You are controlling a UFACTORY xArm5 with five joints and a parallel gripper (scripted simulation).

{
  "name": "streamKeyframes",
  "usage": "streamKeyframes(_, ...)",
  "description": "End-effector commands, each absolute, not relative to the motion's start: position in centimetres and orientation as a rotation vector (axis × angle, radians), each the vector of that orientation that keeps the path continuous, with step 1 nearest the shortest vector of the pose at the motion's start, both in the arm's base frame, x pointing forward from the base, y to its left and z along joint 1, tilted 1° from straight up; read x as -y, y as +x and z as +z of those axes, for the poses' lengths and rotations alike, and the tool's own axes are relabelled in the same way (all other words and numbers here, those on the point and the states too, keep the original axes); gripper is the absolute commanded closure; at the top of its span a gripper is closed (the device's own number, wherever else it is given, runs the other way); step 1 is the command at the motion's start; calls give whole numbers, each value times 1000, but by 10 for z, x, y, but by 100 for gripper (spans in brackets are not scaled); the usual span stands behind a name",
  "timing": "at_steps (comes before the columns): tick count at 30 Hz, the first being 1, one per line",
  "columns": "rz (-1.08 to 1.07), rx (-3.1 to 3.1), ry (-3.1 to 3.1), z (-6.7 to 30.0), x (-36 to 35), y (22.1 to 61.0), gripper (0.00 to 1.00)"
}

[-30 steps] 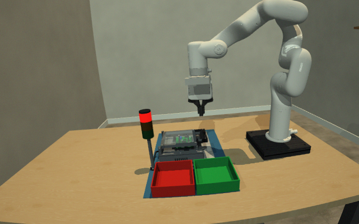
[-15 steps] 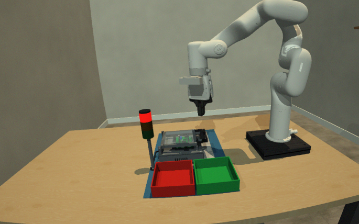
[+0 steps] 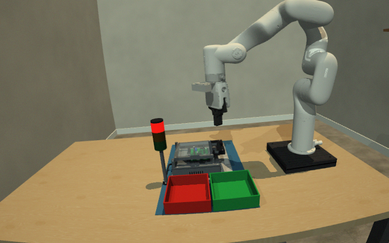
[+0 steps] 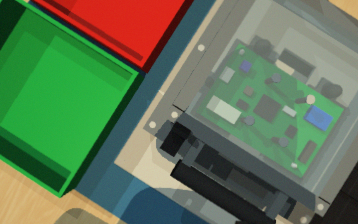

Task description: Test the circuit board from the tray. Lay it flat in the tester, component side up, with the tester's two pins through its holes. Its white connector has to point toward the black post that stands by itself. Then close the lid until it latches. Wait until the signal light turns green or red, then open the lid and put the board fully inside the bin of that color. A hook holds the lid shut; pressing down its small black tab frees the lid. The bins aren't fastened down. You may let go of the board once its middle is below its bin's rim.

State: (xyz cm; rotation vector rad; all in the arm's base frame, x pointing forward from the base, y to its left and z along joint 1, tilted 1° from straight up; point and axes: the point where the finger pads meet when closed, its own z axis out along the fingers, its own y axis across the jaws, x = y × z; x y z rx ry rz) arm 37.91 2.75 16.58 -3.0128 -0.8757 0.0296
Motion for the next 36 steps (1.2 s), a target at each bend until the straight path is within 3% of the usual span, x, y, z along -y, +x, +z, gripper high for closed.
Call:
streamKeyframes(1, 24, 630, -3076, 167, -28, 380, 100)
streamKeyframes(13, 24, 158, -3138, 167, -28, 380, 100)
streamKeyframes(36, 24, 30, -3142, 167, -28, 380, 100)
